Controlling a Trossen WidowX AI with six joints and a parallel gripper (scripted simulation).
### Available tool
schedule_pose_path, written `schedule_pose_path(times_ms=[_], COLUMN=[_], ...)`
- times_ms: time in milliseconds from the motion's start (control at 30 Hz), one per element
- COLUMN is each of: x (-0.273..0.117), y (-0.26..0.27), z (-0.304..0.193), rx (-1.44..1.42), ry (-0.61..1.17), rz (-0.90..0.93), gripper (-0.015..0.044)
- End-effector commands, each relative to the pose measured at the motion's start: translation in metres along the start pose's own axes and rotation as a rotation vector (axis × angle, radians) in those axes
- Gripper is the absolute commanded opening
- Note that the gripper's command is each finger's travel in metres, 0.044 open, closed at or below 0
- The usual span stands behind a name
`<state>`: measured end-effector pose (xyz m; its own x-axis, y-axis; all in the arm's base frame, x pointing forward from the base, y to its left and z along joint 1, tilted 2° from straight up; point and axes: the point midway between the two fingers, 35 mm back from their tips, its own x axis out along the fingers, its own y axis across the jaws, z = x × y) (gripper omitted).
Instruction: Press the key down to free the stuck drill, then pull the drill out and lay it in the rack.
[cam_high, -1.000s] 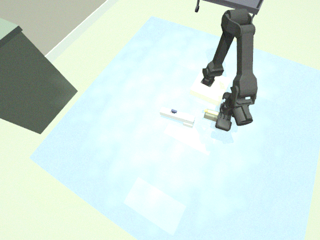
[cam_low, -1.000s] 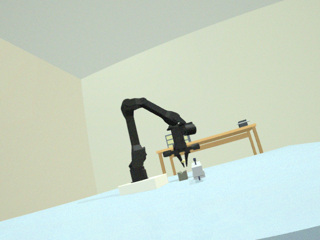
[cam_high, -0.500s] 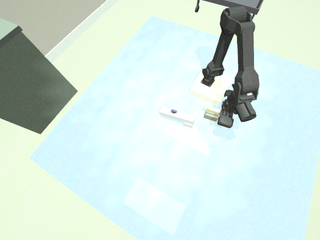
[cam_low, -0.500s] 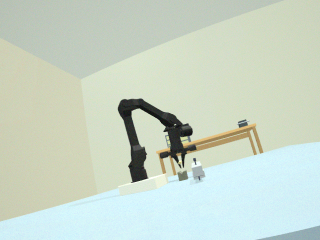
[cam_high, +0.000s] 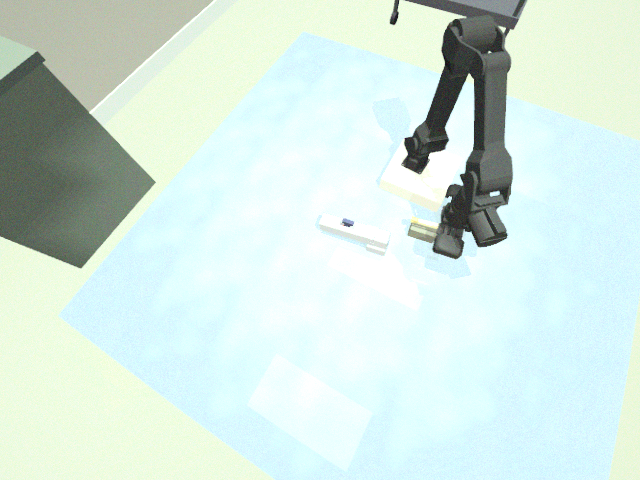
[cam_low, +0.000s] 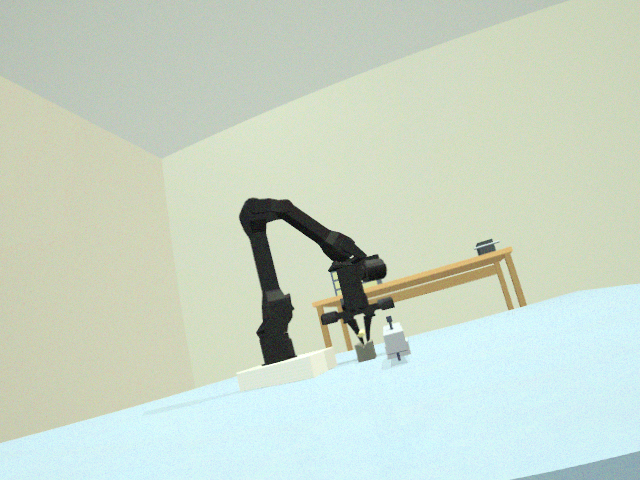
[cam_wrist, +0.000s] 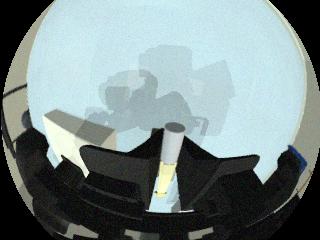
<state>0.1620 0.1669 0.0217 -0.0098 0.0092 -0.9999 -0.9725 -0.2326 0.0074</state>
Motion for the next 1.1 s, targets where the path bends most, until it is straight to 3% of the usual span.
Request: schedule_pose_path(times_ms=[0,1067], x=[0.005,0.033], y=[0.001,0.002], z=[0.0,-0.001], rx=[0.006,0.006], ry=[-0.001,-0.001], rz=[0.004,0.005], gripper=[0.0,0.0])
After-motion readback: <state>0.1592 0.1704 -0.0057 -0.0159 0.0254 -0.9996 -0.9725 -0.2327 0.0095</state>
